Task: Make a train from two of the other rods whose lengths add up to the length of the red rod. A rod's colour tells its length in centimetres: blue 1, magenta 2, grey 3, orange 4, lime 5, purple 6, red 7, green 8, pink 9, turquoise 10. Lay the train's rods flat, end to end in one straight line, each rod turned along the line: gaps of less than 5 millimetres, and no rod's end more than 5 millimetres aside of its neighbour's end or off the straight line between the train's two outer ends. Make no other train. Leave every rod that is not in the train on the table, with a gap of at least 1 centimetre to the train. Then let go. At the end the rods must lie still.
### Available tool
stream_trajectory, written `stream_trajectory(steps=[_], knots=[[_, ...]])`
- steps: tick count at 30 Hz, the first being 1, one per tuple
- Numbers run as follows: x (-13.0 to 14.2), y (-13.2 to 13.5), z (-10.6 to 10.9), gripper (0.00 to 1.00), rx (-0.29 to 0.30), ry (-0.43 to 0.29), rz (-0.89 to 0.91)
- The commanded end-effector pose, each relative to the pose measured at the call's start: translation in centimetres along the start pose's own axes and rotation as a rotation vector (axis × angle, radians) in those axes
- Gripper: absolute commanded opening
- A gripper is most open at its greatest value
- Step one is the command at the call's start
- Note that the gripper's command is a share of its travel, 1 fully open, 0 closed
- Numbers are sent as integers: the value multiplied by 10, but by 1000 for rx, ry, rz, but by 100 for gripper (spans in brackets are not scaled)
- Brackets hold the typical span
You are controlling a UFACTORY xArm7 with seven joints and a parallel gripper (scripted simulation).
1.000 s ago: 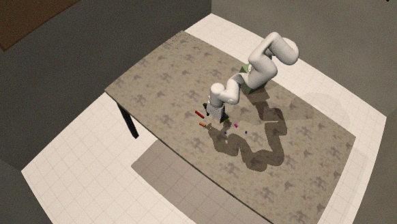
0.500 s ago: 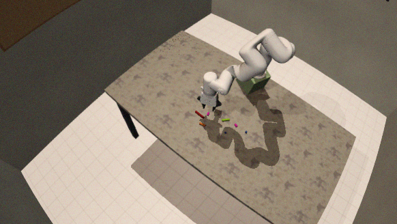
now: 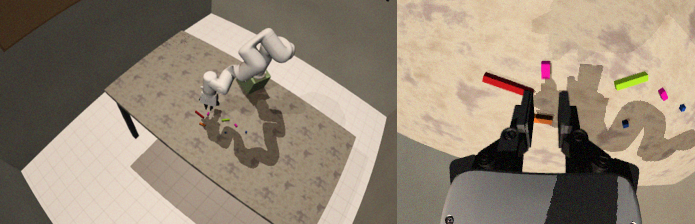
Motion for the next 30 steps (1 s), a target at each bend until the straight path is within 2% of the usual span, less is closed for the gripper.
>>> stream_trajectory(steps=[1,30], knots=[[1,-1,1,24,-2,-2,-1],[1,-1,-3,24,-2,-3,-1]])
Point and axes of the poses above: the point where the finger pads meet when closed, its own z axis back along the fingers, its own y axis across the jaws, x = y × z, the point moved 4 cm from there along z, back along the fingers, and after that the axes turned 4 degrees about z, right-handed, at the moved point
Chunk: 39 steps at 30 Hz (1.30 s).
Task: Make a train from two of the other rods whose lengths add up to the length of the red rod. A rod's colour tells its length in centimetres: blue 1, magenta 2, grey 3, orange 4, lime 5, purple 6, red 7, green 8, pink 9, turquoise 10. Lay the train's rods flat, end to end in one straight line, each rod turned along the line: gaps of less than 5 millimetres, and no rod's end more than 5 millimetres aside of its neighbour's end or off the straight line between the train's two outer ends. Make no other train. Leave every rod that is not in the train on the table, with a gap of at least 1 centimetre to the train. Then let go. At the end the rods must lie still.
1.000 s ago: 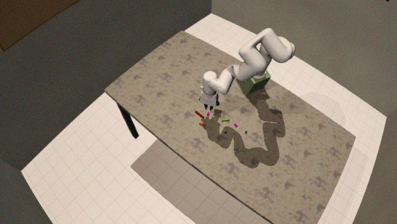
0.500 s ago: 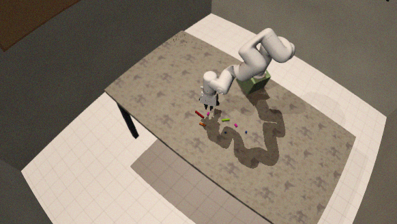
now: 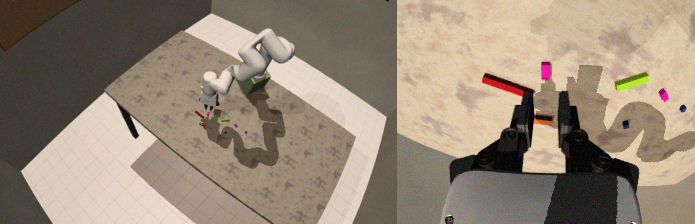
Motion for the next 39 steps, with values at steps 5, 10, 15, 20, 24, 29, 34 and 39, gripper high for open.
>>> stream_trajectory(steps=[5,10,15,20,24,29,34,39], knots=[[1,-1,-6,24,-2,-2,-1],[1,-1,-10,24,-2,-2,-1],[1,-1,-17,24,-2,-2,-1],[0,-1,-25,24,-2,-2,-1],[0,-1,-30,24,-2,-2,-1],[0,-2,-36,24,-2,-2,-1],[0,-2,-43,24,-2,-2,-1],[0,-2,-47,24,-2,-2,-1]])
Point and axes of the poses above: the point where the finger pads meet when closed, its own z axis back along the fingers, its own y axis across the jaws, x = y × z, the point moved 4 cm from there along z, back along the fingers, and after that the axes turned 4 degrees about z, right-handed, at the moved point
